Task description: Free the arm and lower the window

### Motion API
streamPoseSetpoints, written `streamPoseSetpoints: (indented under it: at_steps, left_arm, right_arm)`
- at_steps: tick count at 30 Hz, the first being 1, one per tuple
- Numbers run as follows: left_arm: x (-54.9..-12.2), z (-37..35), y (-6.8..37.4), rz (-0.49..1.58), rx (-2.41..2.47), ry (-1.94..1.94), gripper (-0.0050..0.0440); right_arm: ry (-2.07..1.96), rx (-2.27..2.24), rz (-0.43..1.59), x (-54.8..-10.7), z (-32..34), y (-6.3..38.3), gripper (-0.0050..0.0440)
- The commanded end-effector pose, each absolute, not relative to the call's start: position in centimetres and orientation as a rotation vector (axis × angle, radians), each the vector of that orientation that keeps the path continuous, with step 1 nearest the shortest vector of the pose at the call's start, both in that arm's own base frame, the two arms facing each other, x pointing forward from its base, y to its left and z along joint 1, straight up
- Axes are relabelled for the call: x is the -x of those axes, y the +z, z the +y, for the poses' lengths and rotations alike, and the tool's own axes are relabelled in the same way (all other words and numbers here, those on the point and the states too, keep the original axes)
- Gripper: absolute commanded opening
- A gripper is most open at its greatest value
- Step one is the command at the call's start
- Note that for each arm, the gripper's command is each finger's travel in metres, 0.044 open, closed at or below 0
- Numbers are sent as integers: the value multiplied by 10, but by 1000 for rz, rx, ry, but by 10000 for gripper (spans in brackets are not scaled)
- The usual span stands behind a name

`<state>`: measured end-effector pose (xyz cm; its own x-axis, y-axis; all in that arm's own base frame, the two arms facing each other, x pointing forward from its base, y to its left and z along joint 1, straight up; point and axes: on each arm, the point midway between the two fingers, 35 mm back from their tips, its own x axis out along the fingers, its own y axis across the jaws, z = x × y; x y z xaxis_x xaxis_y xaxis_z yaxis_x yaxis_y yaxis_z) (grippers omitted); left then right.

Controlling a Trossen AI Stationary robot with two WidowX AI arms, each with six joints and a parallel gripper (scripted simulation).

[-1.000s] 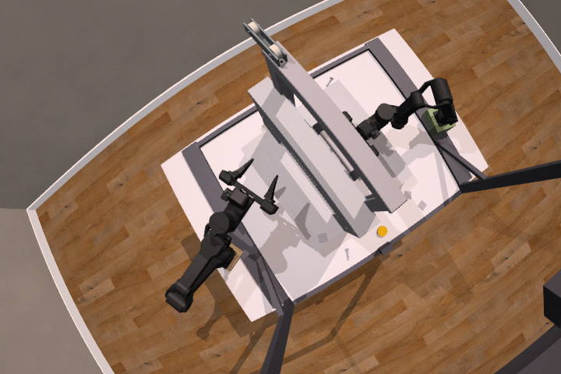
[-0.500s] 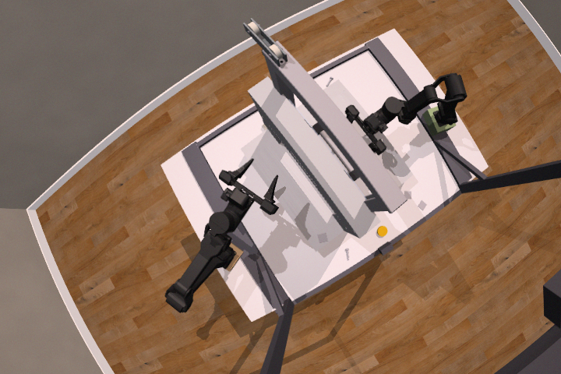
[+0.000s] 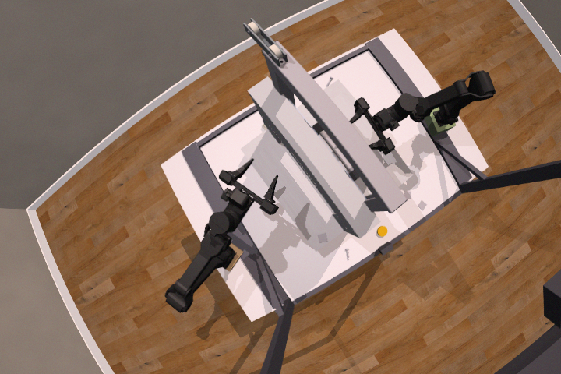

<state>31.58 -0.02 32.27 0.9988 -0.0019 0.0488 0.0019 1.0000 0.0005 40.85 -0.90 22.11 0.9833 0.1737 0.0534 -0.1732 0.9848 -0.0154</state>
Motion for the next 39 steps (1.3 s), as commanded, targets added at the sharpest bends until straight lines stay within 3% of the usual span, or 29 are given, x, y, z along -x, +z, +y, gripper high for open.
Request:
streamPoseSetpoints:
  at_steps: [1, 13, 17, 23, 28, 35, 39]
  left_arm:
    - [-314, -1, 332, -70, 2, -5, 400]
    - [-314, -1, 332, -70, 2, -5, 400]
    - [-314, -1, 332, -70, 2, -5, 400]
    - [-314, -1, 332, -70, 2, -5, 400]
    - [-314, -1, 332, -70, 2, -5, 400]
    - [-314, -1, 332, -70, 2, -5, 400]
    - [-313, 33, 334, -74, -2, 108, 400]
  right_arm:
    - [157, 20, -70, -404, -7, 243, 400]
    - [52, 14, -87, -351, 1, 316, 400]
    - [50, 14, -87, -349, 1, 317, 400]
    - [-1, 4, -81, -313, 1, 339, 400]
    - [-5, -2, -37, -316, 1, 324, 400]
    - [-1, -5, -92, -311, 1, 341, 400]
    - [0, -5, -91, -311, 1, 340, 400]
